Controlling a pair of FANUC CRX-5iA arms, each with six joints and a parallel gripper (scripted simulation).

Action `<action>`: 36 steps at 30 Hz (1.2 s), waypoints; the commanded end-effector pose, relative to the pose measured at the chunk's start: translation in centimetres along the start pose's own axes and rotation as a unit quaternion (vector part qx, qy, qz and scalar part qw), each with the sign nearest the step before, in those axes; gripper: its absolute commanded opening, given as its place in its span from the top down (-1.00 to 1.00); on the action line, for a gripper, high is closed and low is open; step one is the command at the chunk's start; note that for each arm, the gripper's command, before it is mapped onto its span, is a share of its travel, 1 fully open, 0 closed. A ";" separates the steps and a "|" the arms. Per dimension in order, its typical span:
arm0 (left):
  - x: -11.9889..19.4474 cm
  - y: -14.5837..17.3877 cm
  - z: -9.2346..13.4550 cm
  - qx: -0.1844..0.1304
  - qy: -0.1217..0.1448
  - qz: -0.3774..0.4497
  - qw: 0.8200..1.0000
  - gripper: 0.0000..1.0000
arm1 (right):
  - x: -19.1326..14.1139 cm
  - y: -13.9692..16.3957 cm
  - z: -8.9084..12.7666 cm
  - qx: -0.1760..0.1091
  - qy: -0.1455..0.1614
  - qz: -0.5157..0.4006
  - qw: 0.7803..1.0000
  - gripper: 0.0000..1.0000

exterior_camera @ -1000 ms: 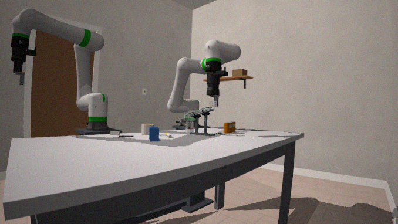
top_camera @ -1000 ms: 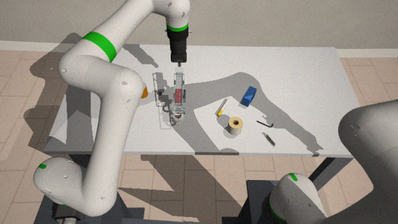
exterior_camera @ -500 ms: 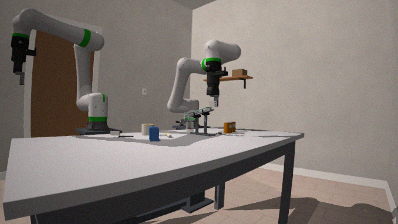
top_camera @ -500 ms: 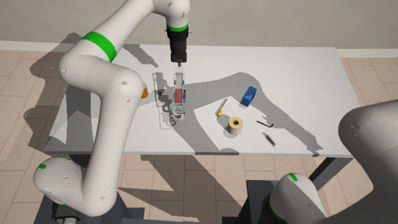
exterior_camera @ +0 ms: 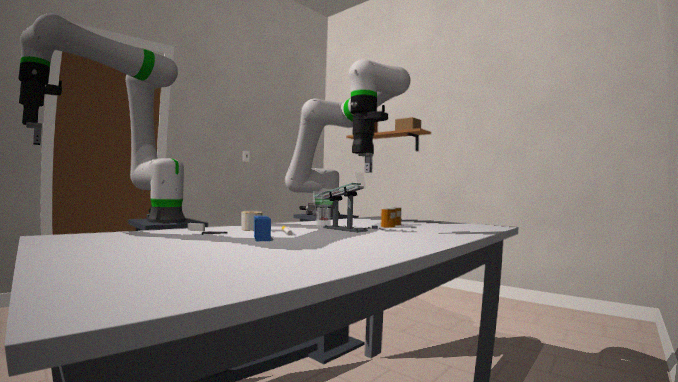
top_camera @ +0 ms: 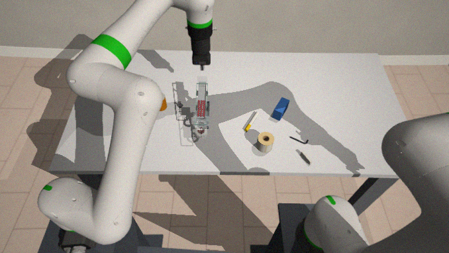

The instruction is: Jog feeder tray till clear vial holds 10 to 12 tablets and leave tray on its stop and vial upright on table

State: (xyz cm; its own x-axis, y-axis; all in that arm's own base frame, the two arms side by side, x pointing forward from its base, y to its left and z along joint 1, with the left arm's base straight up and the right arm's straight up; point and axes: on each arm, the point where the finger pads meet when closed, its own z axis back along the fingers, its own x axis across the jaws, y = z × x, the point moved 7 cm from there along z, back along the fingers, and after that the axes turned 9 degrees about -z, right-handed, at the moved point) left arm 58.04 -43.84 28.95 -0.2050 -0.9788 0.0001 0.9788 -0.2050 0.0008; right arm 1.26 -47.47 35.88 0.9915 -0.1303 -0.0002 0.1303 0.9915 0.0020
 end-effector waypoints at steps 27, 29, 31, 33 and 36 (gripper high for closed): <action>0.0 0.0 2.3 0.001 -0.001 0.000 1.000 1.00 | 0.0 0.0 0.1 -0.001 0.000 0.000 1.000 -1.00; 0.0 0.0 2.3 0.001 -0.001 0.000 1.000 1.00 | 0.0 0.0 0.1 -0.001 0.000 0.000 1.000 -1.00; 0.0 0.0 2.3 0.001 -0.001 0.000 1.000 1.00 | 0.0 0.0 0.1 -0.001 0.000 0.000 1.000 -1.00; 0.0 0.0 2.3 0.001 -0.001 0.000 1.000 1.00 | 0.0 0.0 0.1 -0.001 0.000 0.000 1.000 -1.00; 0.0 0.0 2.3 0.001 -0.001 0.000 1.000 1.00 | 0.0 0.0 0.1 -0.001 0.000 0.000 1.000 -1.00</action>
State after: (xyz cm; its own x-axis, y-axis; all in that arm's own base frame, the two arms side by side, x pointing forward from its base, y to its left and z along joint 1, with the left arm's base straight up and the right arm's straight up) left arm 58.06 -43.85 31.07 -0.2049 -0.9788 -0.0003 0.9788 -0.2049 -0.0004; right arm 1.26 -47.47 35.88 0.9915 -0.1303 -0.0002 0.1303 0.9915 0.0020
